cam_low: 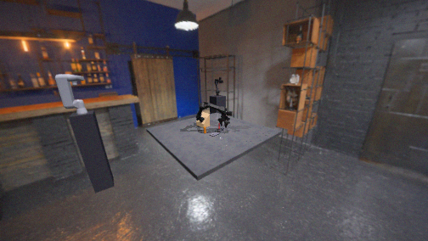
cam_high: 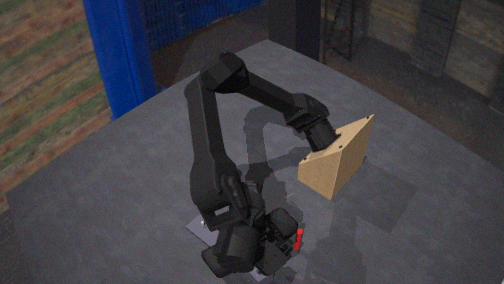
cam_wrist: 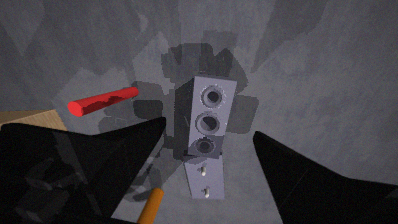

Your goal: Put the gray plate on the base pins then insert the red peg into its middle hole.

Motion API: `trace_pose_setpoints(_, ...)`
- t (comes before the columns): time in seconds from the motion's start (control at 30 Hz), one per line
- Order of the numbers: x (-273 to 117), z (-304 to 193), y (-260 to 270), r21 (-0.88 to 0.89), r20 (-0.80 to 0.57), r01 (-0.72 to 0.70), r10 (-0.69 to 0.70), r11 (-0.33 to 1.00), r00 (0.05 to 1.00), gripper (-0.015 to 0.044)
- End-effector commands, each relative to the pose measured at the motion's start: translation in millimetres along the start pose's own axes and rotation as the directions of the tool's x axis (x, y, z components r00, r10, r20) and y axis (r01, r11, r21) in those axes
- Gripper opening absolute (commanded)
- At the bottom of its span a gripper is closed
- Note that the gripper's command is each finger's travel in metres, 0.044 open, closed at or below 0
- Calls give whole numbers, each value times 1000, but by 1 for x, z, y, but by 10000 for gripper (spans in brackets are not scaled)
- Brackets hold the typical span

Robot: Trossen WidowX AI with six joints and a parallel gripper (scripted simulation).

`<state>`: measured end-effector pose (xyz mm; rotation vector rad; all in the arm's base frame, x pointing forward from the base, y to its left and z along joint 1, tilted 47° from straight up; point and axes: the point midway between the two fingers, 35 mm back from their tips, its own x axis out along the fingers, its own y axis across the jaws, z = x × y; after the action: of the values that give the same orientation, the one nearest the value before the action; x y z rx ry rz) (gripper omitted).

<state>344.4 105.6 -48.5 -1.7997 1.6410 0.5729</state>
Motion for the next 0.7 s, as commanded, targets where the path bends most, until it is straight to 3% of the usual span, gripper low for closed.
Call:
trace_pose_setpoints(0.0,7,-1,1,-8,-8,1,-1,1000,1000,440)
trace_pose_setpoints(0.67,39,-1,1,-5,-9,1,-1,1000,1000,440)
